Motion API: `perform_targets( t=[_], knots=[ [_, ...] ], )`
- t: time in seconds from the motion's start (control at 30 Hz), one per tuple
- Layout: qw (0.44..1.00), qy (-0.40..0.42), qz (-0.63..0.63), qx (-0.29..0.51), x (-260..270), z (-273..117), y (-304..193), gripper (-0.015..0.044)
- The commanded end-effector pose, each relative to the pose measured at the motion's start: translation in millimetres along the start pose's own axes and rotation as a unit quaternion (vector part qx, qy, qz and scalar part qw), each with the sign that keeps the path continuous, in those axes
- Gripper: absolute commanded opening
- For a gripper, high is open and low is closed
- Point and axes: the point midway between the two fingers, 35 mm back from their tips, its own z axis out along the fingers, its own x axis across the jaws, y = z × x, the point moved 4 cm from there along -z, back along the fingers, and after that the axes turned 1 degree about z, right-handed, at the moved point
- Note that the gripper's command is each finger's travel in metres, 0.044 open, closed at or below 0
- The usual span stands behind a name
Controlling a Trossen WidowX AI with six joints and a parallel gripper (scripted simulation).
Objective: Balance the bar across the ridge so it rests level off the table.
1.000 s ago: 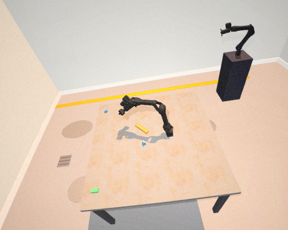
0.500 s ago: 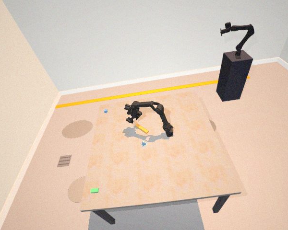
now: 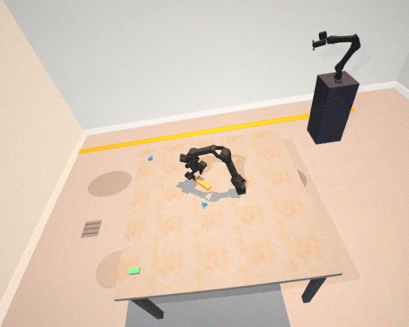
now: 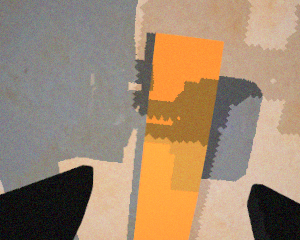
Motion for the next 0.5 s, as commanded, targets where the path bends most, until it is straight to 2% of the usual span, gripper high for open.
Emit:
perform_targets(
  t=[0.0,0.47],
  knots=[
    [1.0,-0.004,0.002,0.004,-1,19,-2,0.0315],
    [1.0,-0.004,0.002,0.004,-2,35,-2,0.0315]
  ],
)
